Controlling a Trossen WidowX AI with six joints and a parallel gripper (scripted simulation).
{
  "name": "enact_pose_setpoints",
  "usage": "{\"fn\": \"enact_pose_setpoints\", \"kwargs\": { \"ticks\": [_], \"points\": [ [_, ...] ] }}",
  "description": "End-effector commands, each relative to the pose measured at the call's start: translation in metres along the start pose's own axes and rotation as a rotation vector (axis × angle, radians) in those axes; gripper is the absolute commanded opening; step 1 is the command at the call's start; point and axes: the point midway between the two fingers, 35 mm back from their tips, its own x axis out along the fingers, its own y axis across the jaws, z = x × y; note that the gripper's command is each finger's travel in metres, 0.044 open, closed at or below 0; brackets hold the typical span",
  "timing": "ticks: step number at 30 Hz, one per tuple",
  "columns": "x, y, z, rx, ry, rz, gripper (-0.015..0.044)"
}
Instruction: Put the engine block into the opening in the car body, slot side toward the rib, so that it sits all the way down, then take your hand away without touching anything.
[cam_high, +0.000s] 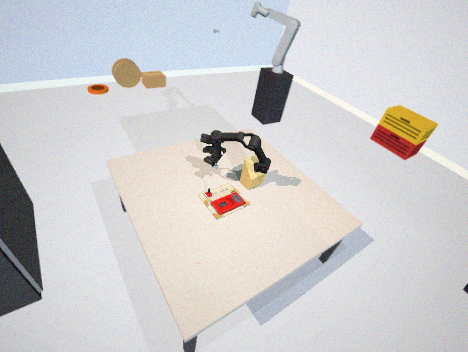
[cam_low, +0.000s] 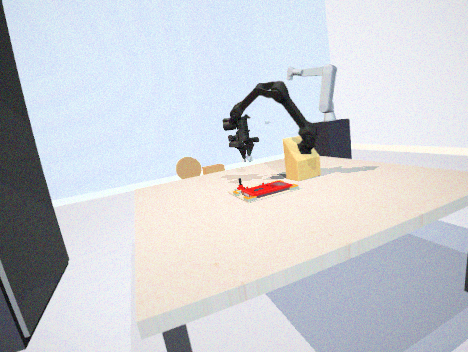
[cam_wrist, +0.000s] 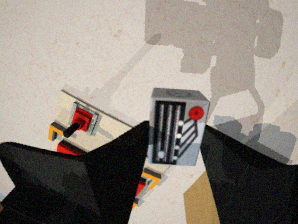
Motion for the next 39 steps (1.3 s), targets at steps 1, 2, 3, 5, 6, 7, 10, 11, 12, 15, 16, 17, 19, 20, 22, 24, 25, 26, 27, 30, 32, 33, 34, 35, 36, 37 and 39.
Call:
{"fn": "enact_pose_setpoints", "kwargs": {
  "ticks": [1,2,3,5,6,7,10,11,12,15,16,17,19,20,22,24,25,26,27,30,32,33,34,35,36,37,39],
  "points": [
    [-0.013,0.0,-0.001,-0.009,-0.005,-0.002,0.0],
    [-0.013,0.0,-0.001,-0.009,-0.005,-0.002,0.0],
    [-0.013,0.0,-0.001,-0.011,-0.005,-0.002,0.0],
    [-0.013,0.004,-0.002,-0.025,-0.009,-0.004,0.0],
    [-0.012,0.006,-0.003,-0.035,-0.011,-0.005,0.0],
    [-0.012,0.009,-0.004,-0.046,-0.013,-0.006,0.0],
    [-0.011,0.016,-0.008,-0.078,-0.019,-0.009,0.0],
    [-0.01,0.019,-0.009,-0.089,-0.021,-0.01,0.0],
    [-0.01,0.022,-0.01,-0.1,-0.023,-0.011,0.0],
    [-0.009,0.028,-0.013,-0.13,-0.029,-0.016,0.0],
    [-0.008,0.031,-0.014,-0.14,-0.031,-0.017,0.0],
    [-0.008,0.033,-0.015,-0.15,-0.033,-0.018,0.0],
    [-0.007,0.038,-0.018,-0.17,-0.036,-0.021,0.0],
    [-0.006,0.04,-0.019,-0.18,-0.038,-0.022,0.0],
    [-0.005,0.044,-0.021,-0.2,-0.041,-0.025,0.0],
    [-0.004,0.049,-0.024,-0.22,-0.044,-0.027,0.0],
    [-0.003,0.051,-0.025,-0.23,-0.046,-0.028,0.0],
    [-0.003,0.053,-0.027,-0.241,-0.047,-0.029,0.0],
    [-0.002,0.055,-0.028,-0.251,-0.048,-0.031,0.0],
    [0.0,0.062,-0.032,-0.281,-0.052,-0.034,0.0],
    [0.001,0.066,-0.035,-0.302,-0.055,-0.036,0.0],
    [0.002,0.068,-0.037,-0.314,-0.056,-0.036,0.0],
    [0.003,0.071,-0.038,-0.326,-0.056,-0.036,0.0],
    [0.003,0.073,-0.04,-0.339,-0.057,-0.036,0.0],
    [0.004,0.075,-0.042,-0.351,-0.058,-0.037,0.0],
    [0.005,0.078,-0.043,-0.364,-0.058,-0.037,0.0],
    [0.007,0.082,-0.047,-0.389,-0.059,-0.037,0.0]
  ]
}}
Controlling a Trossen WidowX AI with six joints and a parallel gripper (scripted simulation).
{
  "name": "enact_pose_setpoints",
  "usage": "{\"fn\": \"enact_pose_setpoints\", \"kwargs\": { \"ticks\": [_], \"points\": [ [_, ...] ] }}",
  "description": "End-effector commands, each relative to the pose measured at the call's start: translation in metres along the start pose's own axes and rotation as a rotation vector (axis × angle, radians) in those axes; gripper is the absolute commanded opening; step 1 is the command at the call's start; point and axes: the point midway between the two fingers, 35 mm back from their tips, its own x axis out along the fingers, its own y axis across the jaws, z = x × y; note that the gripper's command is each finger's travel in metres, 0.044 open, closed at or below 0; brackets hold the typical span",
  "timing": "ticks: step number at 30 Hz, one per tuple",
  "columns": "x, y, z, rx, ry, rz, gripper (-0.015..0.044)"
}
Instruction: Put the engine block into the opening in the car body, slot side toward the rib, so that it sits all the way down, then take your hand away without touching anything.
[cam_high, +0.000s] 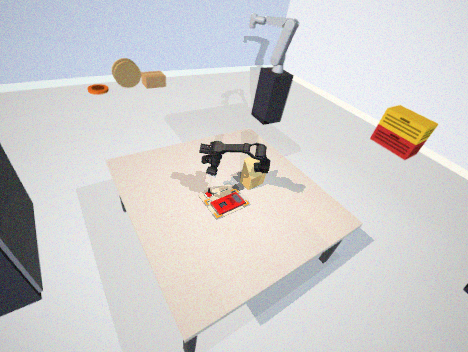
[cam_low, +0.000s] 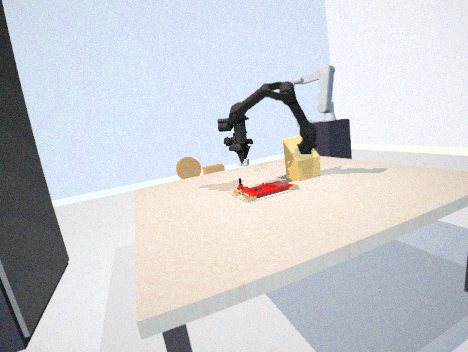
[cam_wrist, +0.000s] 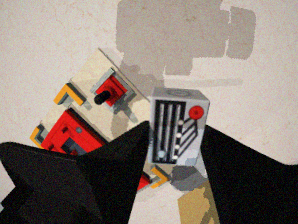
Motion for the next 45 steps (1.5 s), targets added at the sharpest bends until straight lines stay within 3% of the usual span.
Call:
{"fn": "enact_pose_setpoints", "kwargs": {
  "ticks": [1,45],
  "points": [
    [0.003,0.012,-0.005,-0.055,-0.003,0.002,0.0],
    [0.037,0.12,-0.075,-0.591,0.009,0.041,0.0]
  ]
}}
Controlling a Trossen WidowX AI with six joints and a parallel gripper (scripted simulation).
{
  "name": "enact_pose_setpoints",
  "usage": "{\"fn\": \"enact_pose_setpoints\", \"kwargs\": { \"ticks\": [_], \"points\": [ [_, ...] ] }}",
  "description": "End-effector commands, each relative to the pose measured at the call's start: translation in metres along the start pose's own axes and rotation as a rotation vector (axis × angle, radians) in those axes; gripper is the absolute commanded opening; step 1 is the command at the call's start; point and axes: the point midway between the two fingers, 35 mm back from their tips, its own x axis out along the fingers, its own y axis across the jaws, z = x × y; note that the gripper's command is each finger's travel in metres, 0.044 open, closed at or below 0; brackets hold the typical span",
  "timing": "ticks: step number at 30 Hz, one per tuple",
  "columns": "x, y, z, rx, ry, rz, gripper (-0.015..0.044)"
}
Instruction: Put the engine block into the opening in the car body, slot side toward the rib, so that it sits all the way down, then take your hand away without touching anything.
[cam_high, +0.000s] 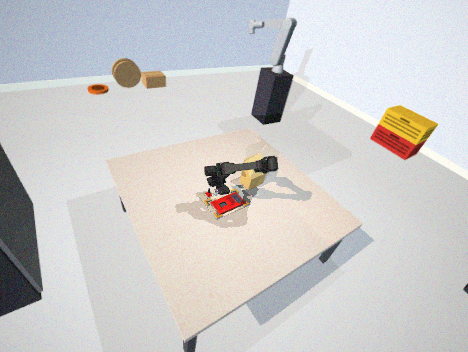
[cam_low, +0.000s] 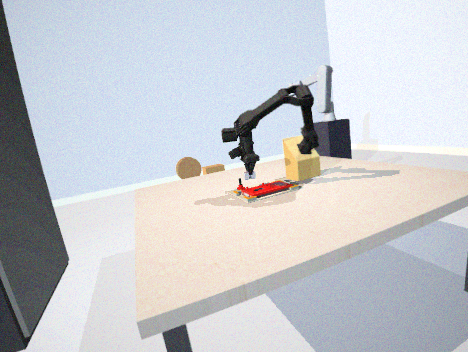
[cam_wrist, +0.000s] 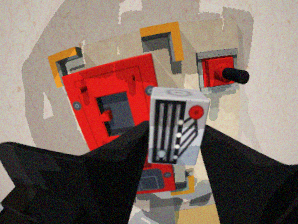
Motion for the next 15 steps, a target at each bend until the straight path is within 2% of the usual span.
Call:
{"fn": "enact_pose_setpoints", "kwargs": {
  "ticks": [1,15],
  "points": [
    [0.004,0.012,-0.005,-0.05,0.005,0.008,0.0],
    [0.015,0.05,-0.018,-0.203,0.017,0.037,0.0]
  ]
}}
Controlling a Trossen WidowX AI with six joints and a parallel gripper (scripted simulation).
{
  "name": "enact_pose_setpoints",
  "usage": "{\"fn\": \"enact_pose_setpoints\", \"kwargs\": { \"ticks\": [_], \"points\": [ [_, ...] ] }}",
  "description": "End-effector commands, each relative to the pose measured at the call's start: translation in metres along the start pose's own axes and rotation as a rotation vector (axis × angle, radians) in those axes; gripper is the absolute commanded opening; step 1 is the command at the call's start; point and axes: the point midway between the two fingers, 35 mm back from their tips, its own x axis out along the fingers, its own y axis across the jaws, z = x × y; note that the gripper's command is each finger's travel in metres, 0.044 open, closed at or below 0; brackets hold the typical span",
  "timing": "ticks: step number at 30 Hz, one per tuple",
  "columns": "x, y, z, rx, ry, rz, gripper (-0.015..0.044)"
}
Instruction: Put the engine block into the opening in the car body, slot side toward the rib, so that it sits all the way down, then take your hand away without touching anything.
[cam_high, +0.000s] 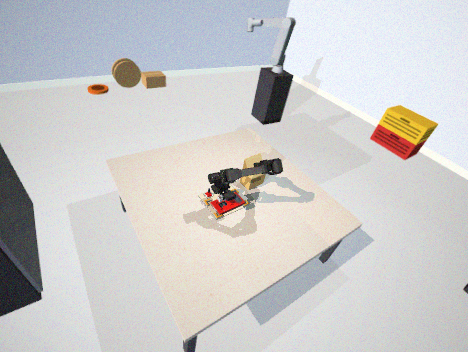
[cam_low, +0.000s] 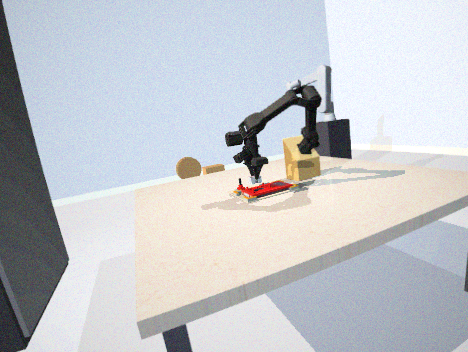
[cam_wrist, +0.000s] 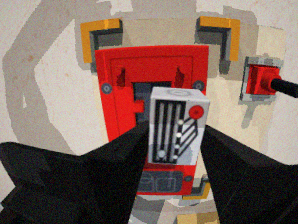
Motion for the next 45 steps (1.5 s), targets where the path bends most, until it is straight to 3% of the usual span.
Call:
{"fn": "enact_pose_setpoints", "kwargs": {
  "ticks": [1,5,11,45],
  "points": [
    [0.0037,0.0121,-0.0035,-0.051,0.003,0.013,0.0],
    [0.0058,0.0182,-0.0047,-0.078,0.005,0.02,0.0],
    [0.0059,0.0181,-0.0047,-0.097,0.005,0.02,0.0157],
    [0.0058,0.019,-0.0043,-0.08,0.005,0.02,0.0159]
  ]
}}
